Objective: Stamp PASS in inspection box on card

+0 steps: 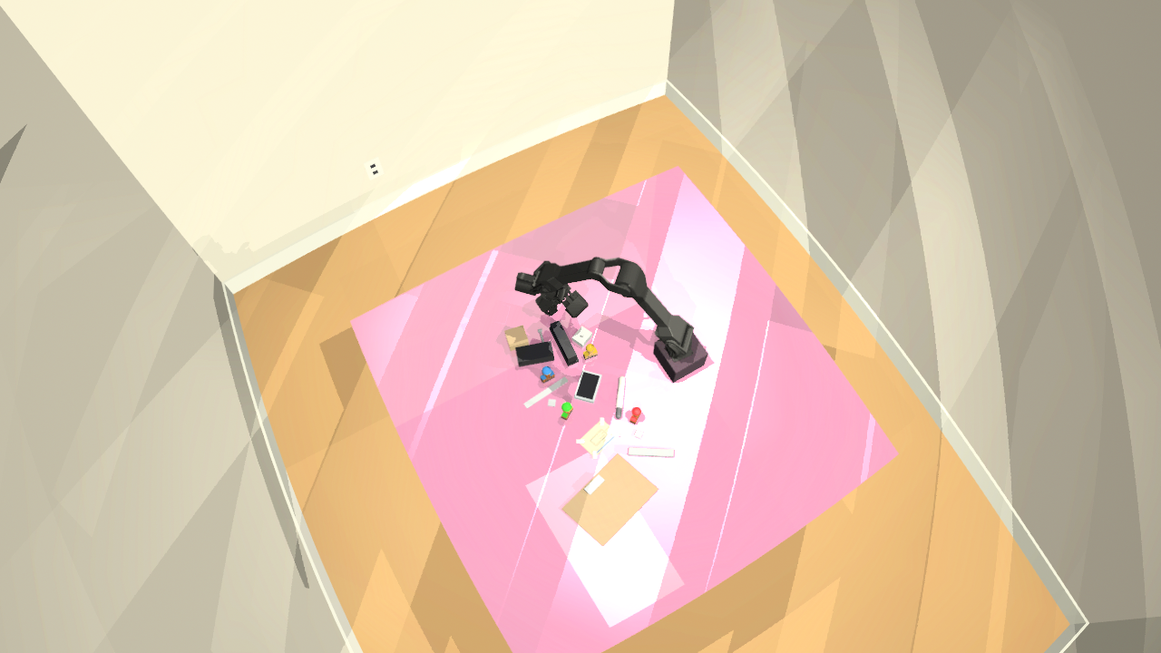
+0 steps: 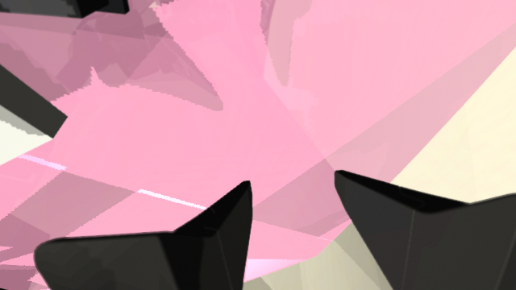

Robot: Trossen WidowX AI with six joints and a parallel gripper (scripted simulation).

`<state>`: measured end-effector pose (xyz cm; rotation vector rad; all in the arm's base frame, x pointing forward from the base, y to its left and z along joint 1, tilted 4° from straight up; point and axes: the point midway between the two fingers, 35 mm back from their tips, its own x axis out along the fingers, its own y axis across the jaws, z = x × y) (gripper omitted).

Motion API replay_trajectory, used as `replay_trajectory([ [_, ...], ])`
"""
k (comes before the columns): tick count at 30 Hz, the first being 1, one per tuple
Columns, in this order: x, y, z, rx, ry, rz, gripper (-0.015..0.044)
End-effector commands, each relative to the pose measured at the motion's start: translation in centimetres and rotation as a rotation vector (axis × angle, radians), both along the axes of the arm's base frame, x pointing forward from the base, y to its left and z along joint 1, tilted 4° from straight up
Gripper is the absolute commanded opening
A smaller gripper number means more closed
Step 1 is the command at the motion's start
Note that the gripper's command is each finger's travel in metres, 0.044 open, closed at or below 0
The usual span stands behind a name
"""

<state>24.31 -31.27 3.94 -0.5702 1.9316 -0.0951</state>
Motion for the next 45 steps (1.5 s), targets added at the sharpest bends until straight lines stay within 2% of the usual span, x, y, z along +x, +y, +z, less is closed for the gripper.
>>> replay_trajectory([
  [1,3.8,4.3,0.6,0.022,-0.121,-0.003,0.023],
  [10,11.1,18.4,2.4,0.178,-0.379,-0.043,0.023],
  [18,12.2,32.6,4.2,0.395,-0.46,-0.112,0.023],
  [20,12.3,34.7,4.6,0.43,-0.459,-0.125,0.023],
  [45,12.9,35.0,2.0,0.435,-0.459,-0.127,0.023],
])
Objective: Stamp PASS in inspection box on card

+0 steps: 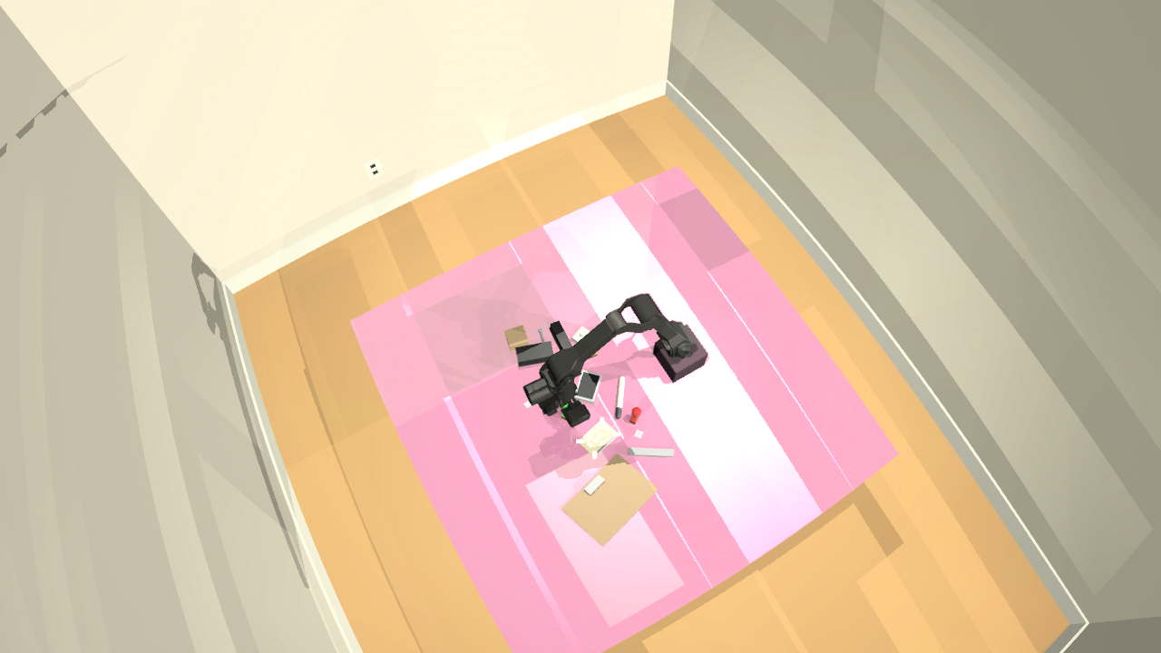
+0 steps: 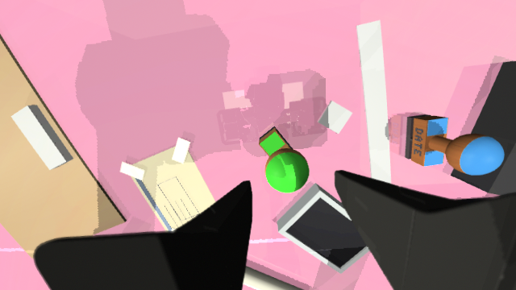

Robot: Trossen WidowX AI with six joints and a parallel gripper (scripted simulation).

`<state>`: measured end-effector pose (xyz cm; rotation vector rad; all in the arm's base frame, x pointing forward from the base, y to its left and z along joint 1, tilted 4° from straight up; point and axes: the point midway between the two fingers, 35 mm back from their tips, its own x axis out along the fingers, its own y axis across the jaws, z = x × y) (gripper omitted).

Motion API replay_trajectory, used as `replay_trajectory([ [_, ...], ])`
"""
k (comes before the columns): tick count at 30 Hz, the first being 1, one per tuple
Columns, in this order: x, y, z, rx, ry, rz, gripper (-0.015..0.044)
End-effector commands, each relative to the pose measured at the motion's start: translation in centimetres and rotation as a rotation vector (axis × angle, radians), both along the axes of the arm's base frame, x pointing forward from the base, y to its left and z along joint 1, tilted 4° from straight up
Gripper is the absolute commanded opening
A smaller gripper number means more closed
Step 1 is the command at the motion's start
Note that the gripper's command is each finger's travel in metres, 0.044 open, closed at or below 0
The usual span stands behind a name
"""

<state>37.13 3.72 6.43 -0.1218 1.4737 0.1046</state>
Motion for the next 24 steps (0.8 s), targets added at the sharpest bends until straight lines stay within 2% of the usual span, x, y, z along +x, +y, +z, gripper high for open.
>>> replay_trajectory([
  [1,0.1,0.1,-0.7,0.004,0.001,-0.003,0.023],
  [24,0.3,0.0,-4.4,0.004,0.002,-0.003,0.023],
])
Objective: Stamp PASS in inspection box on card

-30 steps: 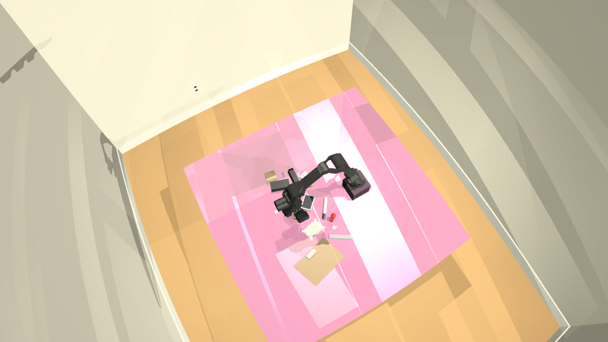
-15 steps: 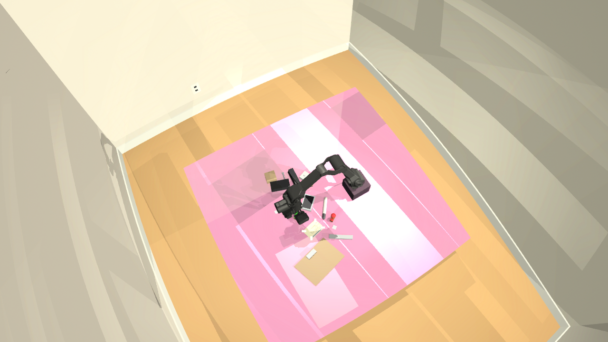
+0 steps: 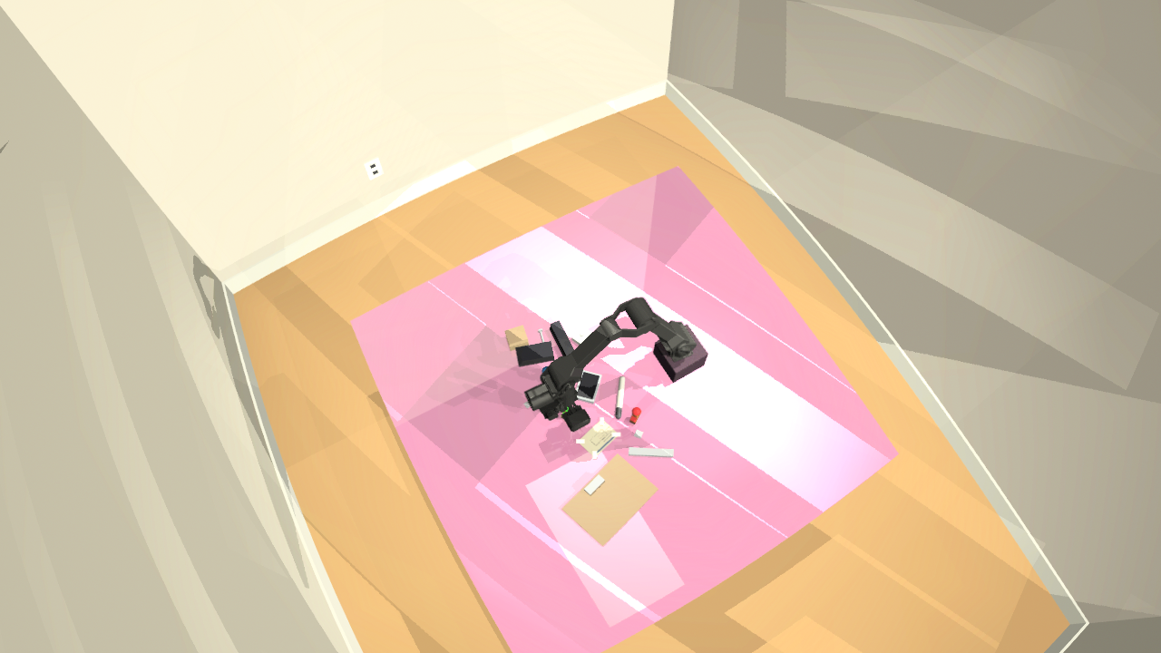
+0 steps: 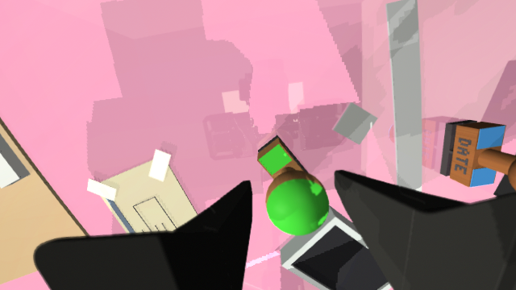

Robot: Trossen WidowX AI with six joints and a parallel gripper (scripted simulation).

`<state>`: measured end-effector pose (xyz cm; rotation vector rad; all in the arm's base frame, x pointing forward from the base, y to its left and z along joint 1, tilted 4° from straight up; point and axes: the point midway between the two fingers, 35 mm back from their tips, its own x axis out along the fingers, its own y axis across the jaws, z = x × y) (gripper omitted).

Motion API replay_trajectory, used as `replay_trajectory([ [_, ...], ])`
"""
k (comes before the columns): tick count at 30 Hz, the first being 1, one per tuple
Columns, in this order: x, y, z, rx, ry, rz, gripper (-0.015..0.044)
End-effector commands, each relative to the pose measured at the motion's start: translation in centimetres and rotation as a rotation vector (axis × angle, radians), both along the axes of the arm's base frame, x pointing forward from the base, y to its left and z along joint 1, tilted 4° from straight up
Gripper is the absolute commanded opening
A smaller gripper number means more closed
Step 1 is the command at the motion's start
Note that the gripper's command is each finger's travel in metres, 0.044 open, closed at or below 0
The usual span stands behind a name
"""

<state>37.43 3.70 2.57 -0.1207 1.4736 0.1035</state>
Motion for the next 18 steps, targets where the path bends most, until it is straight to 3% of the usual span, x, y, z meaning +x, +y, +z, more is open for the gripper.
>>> replay_trajectory([
  [1,-0.02,0.04,-0.68,0.004,0.002,-0.001,0.023],
  [9,-0.05,0.03,-1.55,0.004,0.002,-0.001,0.023],
  [12,-0.05,-0.02,-1.32,0.0,0.002,0.0,0.0151],
  [18,-0.05,-0.02,-1.32,0.0,0.002,0.0,0.0111],
])
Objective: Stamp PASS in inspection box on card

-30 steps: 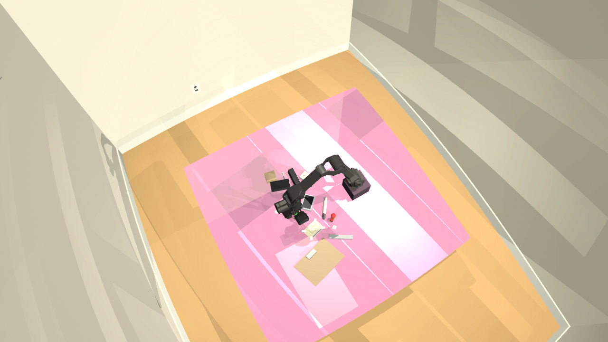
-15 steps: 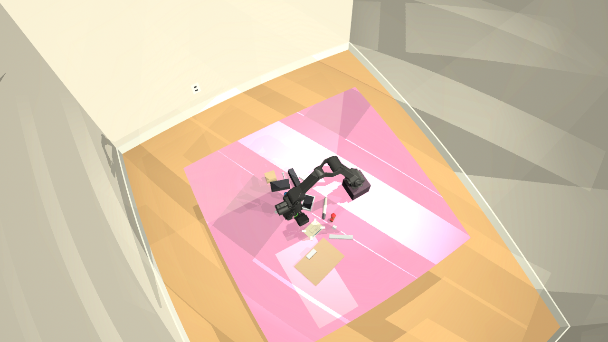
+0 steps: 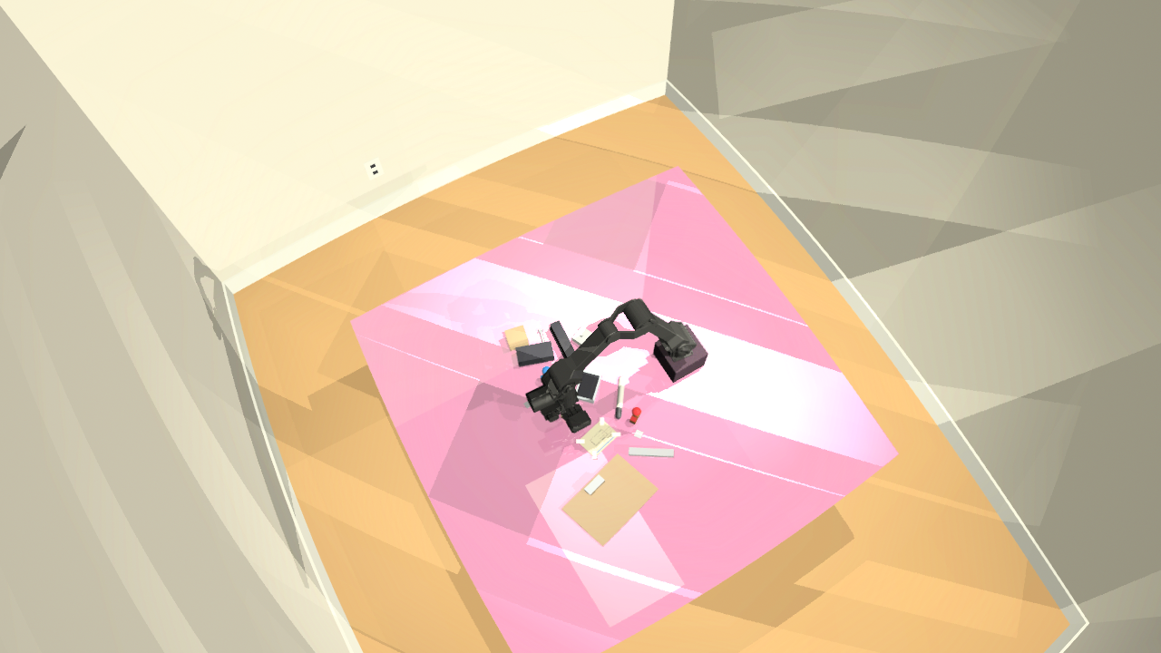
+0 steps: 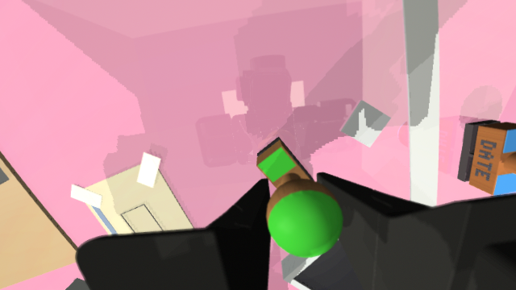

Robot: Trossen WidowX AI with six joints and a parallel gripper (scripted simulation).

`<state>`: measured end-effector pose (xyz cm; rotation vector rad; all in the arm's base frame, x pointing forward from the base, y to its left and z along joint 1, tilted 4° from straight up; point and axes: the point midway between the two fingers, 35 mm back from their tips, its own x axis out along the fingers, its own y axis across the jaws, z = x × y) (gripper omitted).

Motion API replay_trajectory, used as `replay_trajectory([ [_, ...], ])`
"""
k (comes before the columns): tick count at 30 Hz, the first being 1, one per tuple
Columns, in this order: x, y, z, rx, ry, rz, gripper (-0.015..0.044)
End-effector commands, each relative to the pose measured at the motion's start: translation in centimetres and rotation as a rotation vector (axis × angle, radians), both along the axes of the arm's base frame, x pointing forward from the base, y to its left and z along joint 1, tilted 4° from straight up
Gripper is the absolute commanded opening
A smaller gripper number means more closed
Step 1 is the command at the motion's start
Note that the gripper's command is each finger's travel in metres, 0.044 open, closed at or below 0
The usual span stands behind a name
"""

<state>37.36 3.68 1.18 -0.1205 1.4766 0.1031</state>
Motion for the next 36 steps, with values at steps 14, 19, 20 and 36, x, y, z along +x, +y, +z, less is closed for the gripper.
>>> replay_trajectory([
  [14,0.0,0.0,0.5,0.0,-0.001,0.0,0.0],
  [19,0.0,0.0,0.7,-0.001,-0.001,0.0,0.0],
  [20,0.0,0.0,0.8,-0.001,-0.001,0.0,0.0],
  [36,0.0,0.0,1.5,-0.002,-0.002,0.0,0.0],
])
